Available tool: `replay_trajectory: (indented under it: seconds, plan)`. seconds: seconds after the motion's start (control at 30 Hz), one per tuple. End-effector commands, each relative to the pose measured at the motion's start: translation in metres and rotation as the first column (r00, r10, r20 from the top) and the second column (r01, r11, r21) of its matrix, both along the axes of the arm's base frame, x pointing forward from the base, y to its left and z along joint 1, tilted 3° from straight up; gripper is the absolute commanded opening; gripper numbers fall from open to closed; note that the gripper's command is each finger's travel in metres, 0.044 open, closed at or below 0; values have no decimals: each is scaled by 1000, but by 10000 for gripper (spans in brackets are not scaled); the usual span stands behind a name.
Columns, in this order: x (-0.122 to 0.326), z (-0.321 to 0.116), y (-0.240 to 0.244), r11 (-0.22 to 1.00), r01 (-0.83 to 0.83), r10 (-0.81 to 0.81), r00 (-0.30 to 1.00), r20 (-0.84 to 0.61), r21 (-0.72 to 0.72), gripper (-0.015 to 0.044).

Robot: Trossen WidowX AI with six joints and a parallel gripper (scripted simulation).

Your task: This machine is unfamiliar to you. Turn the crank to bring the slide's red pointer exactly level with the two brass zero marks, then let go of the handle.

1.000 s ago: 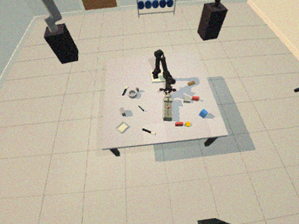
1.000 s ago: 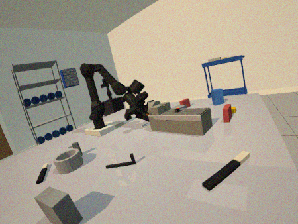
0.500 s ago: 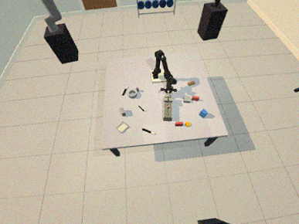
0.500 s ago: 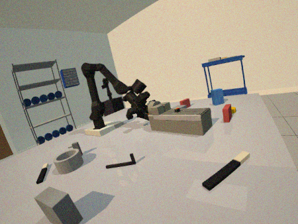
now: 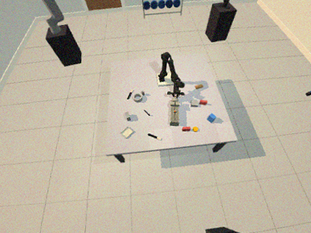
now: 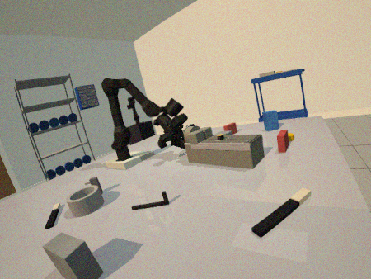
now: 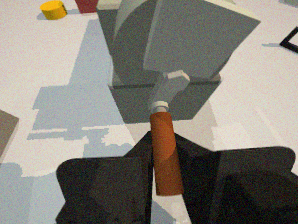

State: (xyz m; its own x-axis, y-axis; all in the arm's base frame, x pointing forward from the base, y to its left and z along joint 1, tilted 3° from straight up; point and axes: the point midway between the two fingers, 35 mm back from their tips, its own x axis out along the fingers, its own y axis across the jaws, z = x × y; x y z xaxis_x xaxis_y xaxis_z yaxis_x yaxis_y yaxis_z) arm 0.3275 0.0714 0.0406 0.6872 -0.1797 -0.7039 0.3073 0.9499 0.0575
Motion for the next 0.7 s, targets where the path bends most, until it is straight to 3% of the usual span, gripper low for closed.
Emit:
replay_trajectory:
  seconds: [0.0,0.67]
  plan:
    - [2,3,8,1000,-20,20,1000,7,15,0]
    - [4,7,12,1000,-20,20,1000,7,16,0]
